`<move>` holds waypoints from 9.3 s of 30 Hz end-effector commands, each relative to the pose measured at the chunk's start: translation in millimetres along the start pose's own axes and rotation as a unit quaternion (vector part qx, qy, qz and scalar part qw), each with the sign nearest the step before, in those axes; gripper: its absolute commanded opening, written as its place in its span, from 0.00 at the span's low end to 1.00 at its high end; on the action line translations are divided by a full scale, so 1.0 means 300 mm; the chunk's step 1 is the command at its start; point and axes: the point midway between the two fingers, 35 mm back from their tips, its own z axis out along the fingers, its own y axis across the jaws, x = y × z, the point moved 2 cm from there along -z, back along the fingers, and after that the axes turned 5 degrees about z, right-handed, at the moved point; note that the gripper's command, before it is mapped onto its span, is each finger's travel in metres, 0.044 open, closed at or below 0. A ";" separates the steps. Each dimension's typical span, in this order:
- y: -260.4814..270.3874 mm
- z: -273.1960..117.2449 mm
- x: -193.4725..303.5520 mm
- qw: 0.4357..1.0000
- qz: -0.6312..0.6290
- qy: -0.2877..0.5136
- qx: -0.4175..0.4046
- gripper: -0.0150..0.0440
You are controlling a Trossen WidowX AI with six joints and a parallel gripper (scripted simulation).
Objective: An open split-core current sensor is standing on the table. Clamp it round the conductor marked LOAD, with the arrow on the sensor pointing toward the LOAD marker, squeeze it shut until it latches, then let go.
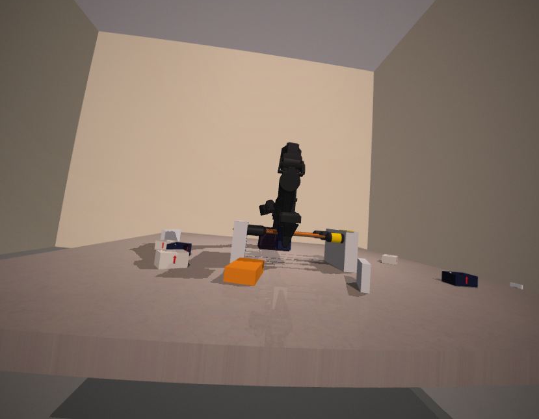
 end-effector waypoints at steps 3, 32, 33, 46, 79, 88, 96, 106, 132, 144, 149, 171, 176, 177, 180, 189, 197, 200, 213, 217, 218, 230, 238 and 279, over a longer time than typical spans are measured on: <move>0.002 -0.031 0.000 1.000 0.002 -0.001 -0.009 0.25; 0.000 0.000 0.000 1.000 0.000 0.000 0.000 0.25; 0.000 0.000 0.000 1.000 0.000 0.000 0.000 0.25; 0.000 0.000 0.000 1.000 0.000 0.000 0.000 0.25; 0.000 0.000 0.000 1.000 0.000 0.000 0.000 0.25; 0.000 0.000 0.000 1.000 0.000 0.000 0.000 0.25; 0.000 0.000 0.000 1.000 0.000 0.000 0.000 0.25; -0.001 0.003 0.000 1.000 0.000 0.000 0.002 0.43; 0.018 -0.058 0.000 0.993 0.002 -0.012 0.121 1.00; 0.004 0.002 -0.002 0.992 0.002 -0.013 0.129 1.00; 0.002 0.009 -0.002 0.990 0.002 -0.014 0.138 1.00; -0.027 0.011 -0.004 0.983 0.003 -0.017 0.180 1.00; -0.027 0.011 -0.004 0.983 0.003 -0.017 0.180 1.00; -0.027 0.011 -0.004 0.983 0.003 -0.017 0.180 1.00; -0.027 0.011 -0.004 0.983 0.003 -0.017 0.180 1.00; -0.027 0.011 -0.004 0.983 0.003 -0.017 0.180 1.00; -0.027 0.011 -0.004 0.983 0.003 -0.017 0.180 1.00; -0.027 0.011 -0.004 0.983 0.003 -0.017 0.180 1.00; -0.027 0.011 -0.004 0.983 0.003 -0.017 0.180 1.00; -0.027 0.011 -0.004 0.983 0.003 -0.017 0.180 1.00; -0.027 0.011 -0.004 0.983 0.003 -0.017 0.180 1.00; -0.027 0.011 -0.004 0.983 0.003 -0.017 0.180 1.00; -0.027 0.011 -0.004 0.983 0.003 -0.017 0.180 1.00; -0.027 0.011 -0.004 0.983 0.003 -0.017 0.180 1.00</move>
